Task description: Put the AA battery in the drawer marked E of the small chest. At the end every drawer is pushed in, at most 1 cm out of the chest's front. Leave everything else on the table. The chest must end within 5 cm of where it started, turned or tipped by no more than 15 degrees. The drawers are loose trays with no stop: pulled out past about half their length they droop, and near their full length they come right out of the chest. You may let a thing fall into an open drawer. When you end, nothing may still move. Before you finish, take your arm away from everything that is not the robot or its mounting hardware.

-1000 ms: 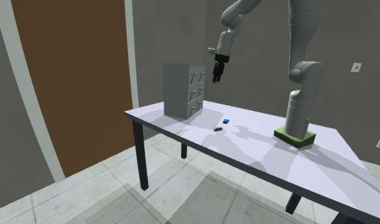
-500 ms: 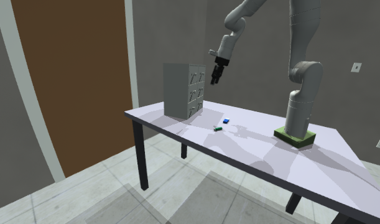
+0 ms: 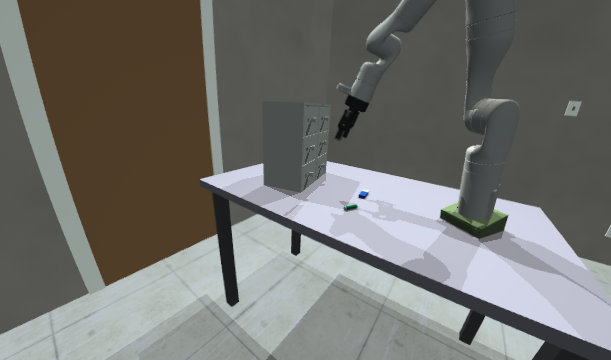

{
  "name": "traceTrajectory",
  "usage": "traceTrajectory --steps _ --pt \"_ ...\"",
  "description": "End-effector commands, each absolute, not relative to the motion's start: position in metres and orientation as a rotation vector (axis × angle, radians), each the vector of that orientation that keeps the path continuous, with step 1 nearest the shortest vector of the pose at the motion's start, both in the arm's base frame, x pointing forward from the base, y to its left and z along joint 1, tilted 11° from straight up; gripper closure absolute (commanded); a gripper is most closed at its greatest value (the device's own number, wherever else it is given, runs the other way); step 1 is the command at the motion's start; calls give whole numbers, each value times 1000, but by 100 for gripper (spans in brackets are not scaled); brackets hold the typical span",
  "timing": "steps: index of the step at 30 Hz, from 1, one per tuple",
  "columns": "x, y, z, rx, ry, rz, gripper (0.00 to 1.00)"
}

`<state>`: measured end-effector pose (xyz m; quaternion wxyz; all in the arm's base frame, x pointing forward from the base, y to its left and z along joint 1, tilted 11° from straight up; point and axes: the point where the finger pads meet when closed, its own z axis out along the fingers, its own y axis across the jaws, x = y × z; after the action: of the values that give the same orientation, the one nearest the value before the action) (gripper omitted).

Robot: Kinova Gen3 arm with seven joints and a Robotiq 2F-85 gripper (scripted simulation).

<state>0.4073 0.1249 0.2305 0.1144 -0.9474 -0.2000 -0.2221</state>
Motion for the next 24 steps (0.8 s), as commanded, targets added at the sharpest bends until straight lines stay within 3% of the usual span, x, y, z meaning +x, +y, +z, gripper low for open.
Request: traceTrajectory --steps 1,24 --pt "408 123 229 -2775 -576 -659 0" --pt "417 129 218 -2724 -557 -788 0"
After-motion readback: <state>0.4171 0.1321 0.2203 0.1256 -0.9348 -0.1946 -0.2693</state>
